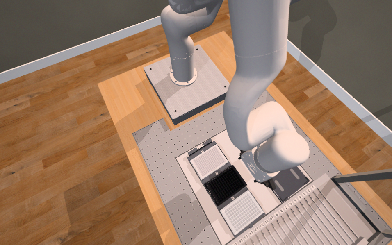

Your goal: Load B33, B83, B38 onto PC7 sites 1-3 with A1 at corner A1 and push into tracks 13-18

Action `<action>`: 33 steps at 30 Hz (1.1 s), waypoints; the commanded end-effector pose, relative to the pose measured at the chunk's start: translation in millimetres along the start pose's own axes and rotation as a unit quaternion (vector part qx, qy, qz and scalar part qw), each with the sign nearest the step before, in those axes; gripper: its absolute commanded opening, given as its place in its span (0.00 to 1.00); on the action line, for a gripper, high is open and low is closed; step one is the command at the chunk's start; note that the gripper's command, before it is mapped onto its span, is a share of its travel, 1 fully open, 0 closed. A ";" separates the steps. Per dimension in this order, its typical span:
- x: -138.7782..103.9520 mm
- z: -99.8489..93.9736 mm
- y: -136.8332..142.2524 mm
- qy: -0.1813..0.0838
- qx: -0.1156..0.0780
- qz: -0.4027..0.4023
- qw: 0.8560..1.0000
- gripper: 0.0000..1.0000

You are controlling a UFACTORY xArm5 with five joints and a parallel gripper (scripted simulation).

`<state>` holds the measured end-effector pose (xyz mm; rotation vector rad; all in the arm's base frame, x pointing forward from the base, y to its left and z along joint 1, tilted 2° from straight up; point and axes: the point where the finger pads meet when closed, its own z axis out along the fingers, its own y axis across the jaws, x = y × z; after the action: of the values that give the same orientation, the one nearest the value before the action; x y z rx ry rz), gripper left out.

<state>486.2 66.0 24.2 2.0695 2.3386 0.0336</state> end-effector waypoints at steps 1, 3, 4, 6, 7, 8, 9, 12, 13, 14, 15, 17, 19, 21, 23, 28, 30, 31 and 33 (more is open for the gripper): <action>0.1 7.7 1.7 0.003 -0.002 0.000 1.000 1.00; 0.1 7.7 1.7 0.003 -0.002 0.000 1.000 1.00; 0.1 9.4 1.7 0.003 -0.002 0.000 1.000 1.00; 0.1 12.7 1.7 0.003 -0.002 0.000 1.000 1.00; 0.1 14.4 1.7 0.003 -0.002 0.000 1.000 1.00; 0.1 16.0 1.7 0.003 -0.002 0.000 1.000 1.00; 0.1 17.7 1.7 0.003 -0.002 0.000 1.000 1.00; 0.2 22.7 1.7 0.003 -0.002 0.000 1.000 1.00; 0.2 24.4 1.7 0.003 -0.002 0.000 1.000 1.00; 0.2 26.0 1.7 0.003 -0.002 0.000 1.000 1.00; 0.2 27.7 1.7 0.003 -0.002 0.000 1.000 1.00; 0.2 30.9 1.7 0.003 -0.002 0.000 1.000 1.00; 0.2 30.9 1.7 0.003 -0.002 0.000 1.000 1.00; 0.2 30.9 1.7 0.003 -0.002 0.000 1.000 1.00; 0.2 30.9 1.7 0.003 -0.002 0.000 1.000 1.00; 0.2 31.6 1.7 0.003 -0.002 0.000 1.000 1.00; 0.2 33.0 1.7 0.003 -0.002 0.000 1.000 1.00; 0.2 33.6 1.7 0.003 -0.002 0.000 1.000 1.00; 0.2 35.0 1.7 0.003 -0.002 0.000 1.000 1.00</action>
<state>487.5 66.4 -9.4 2.0692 2.3383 0.0344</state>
